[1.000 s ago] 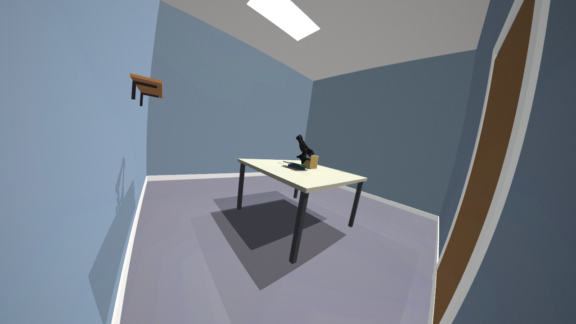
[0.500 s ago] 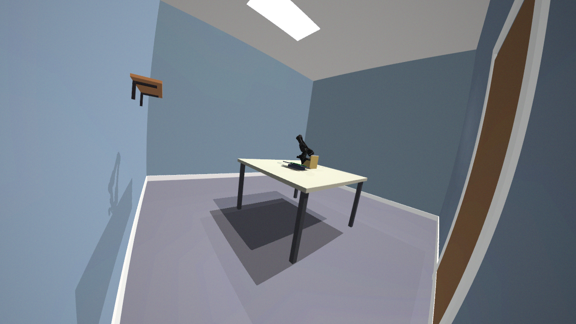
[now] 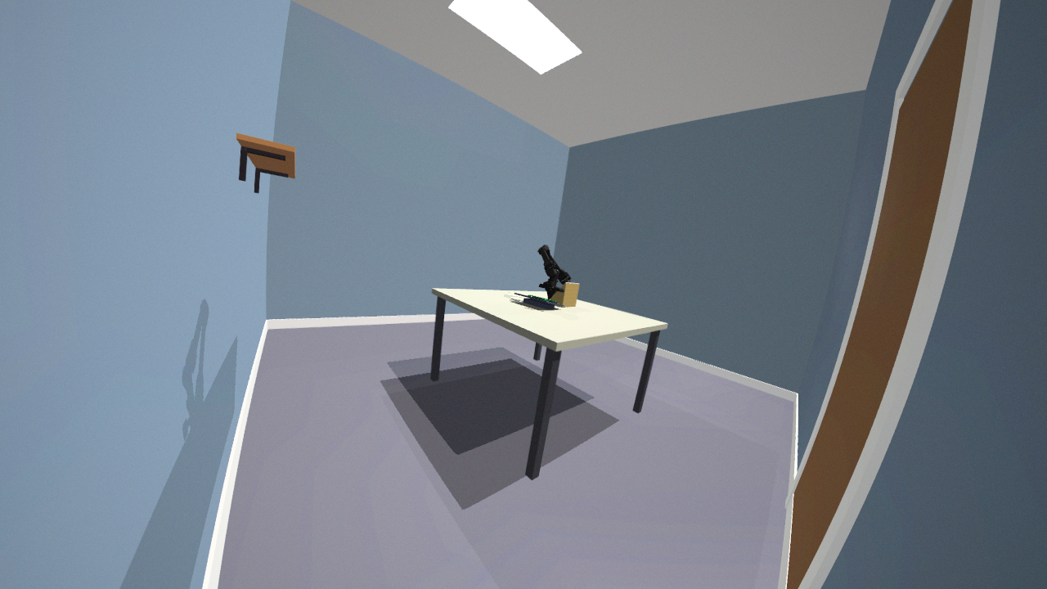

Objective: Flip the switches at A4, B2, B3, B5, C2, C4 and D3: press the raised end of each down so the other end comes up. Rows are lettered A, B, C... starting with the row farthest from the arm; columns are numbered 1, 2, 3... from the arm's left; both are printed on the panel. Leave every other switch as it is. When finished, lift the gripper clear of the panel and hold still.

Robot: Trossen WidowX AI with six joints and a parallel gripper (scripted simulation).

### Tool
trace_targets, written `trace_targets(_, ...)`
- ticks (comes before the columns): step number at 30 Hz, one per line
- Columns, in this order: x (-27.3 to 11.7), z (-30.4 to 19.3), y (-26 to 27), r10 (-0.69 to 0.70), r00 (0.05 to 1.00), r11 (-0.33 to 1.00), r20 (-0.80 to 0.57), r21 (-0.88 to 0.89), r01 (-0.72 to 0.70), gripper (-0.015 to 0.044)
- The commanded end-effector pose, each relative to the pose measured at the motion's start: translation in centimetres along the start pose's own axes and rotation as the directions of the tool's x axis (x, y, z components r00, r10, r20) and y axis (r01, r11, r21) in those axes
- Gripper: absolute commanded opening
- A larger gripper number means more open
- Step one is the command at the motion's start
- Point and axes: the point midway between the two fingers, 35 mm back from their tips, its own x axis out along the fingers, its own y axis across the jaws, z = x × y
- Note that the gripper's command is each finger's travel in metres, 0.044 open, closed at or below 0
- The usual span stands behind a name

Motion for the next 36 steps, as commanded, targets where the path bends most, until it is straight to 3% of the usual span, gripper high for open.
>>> trace_targets(1, 0.1, -0.1, 0.0, -0.003, 1.000, 1.000, -0.002, -0.004, 0.003, 0.0000)
trace_targets(8, -0.1, 0.0, 0.0, 0.000, 1.000, 1.000, -0.001, -0.001, 0.000, 0.0000)
trace_targets(14, -6.4, -0.3, 0.0, 0.000, 1.000, 1.000, 0.024, -0.004, 0.000, 0.0000)
trace_targets(18, -6.4, -0.3, -0.2, 0.000, 1.000, 1.000, 0.024, -0.004, 0.000, 0.0000)
trace_targets(24, -6.3, -2.0, -5.8, -0.002, 1.000, 1.000, 0.023, -0.006, 0.002, 0.0000)
trace_targets(29, -6.1, -2.1, -5.9, -0.002, 1.000, 1.000, 0.024, -0.006, 0.002, 0.0000)
trace_targets(33, -3.0, -2.1, -6.0, -0.003, 0.999, 1.000, 0.047, -0.006, 0.003, 0.0000)
trace_targets(36, -2.8, -2.2, -6.0, -0.004, 0.999, 1.000, 0.049, -0.006, 0.004, 0.0000)
